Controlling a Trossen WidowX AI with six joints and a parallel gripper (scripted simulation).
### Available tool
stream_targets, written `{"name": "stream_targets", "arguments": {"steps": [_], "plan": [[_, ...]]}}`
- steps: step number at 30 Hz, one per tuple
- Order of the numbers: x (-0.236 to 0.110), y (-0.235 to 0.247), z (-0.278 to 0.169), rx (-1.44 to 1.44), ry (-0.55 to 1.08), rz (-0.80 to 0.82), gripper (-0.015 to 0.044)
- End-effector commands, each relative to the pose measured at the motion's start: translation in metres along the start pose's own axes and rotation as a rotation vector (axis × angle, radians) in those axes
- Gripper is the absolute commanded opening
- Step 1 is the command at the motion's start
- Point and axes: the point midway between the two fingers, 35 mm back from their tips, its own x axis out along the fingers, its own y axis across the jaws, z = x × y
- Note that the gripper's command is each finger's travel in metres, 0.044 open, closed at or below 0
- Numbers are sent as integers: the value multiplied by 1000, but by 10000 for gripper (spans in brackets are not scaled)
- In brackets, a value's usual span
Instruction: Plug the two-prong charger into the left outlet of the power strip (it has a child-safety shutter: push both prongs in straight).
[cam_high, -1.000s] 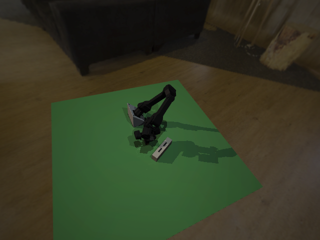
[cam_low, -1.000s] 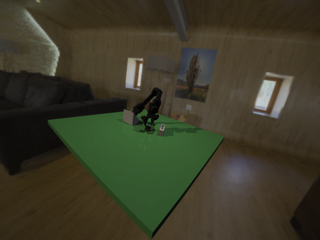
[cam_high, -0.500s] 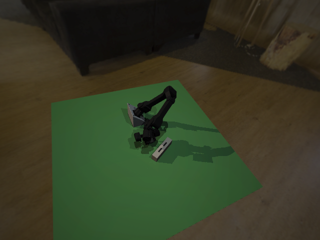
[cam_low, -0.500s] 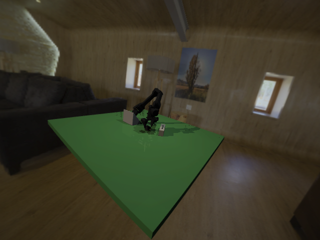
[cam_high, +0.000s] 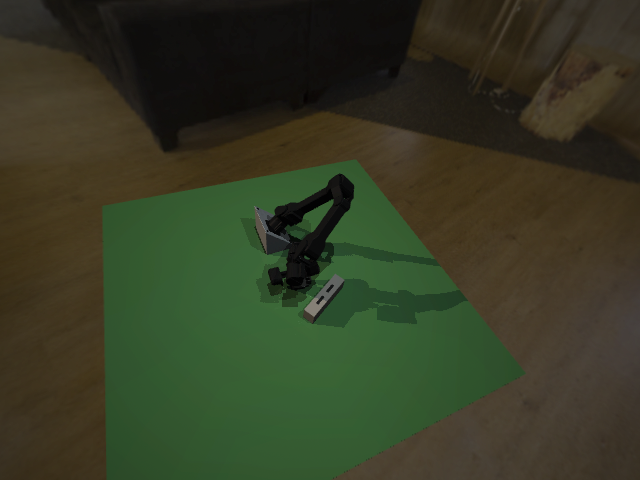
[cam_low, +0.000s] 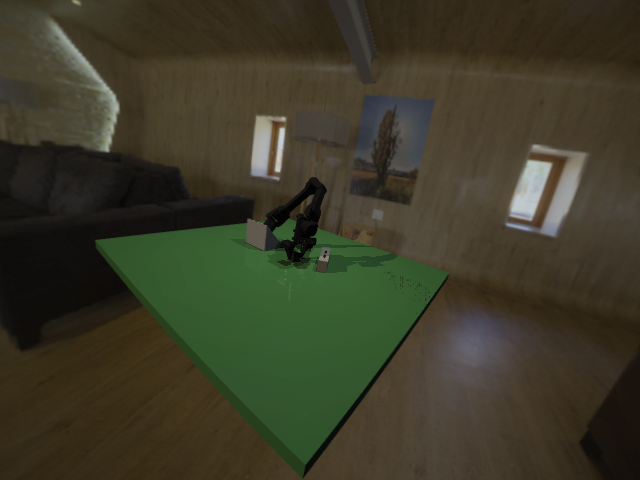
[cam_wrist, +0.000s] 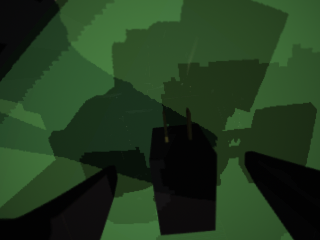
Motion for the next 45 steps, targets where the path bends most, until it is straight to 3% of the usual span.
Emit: {"name": "stream_targets", "arguments": {"steps": [1,10,17,20,34,45], "plan": [[0,0,0,0,-1,0,361],[0,0,0,0,-1,0,125],[0,0,0,0,-1,0,78],[-4,0,0,0,-1,-1,0],[-55,-2,-8,7,4,1,0],[-46,7,-7,-101,2,-12,0]]}}
